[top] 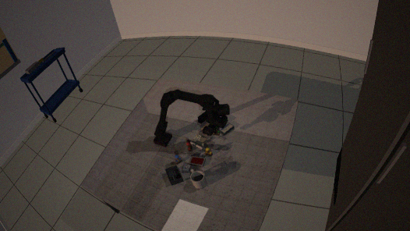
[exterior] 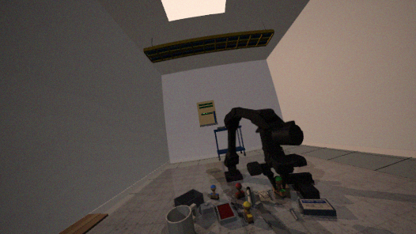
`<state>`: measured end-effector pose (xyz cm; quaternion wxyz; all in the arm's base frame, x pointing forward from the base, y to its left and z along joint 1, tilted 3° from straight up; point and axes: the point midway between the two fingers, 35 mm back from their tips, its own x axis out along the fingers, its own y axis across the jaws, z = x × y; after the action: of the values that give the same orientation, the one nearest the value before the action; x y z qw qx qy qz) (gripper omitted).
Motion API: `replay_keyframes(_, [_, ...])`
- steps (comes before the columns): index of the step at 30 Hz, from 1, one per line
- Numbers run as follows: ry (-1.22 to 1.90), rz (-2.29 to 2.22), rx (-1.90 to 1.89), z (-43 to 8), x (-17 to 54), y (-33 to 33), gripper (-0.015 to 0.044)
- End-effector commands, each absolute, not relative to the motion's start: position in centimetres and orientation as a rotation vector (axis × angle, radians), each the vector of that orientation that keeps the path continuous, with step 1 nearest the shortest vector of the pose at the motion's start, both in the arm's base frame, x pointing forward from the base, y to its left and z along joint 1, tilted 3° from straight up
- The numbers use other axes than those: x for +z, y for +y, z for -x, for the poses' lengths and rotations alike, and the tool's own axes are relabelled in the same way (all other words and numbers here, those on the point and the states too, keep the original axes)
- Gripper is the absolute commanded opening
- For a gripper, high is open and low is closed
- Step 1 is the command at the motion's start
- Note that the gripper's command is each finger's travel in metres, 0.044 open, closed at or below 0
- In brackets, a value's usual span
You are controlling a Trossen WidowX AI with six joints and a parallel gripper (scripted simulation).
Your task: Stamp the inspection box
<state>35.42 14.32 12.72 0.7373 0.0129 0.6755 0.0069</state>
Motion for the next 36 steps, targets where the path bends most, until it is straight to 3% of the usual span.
replay_keyframes(1, [1.485,-0.027,0.017,-35.7,12.4,14.3,0.0])
replay_keyframes(36, [1.485,-0.026,0.017,-36.2,6.6,14.4,0.0])
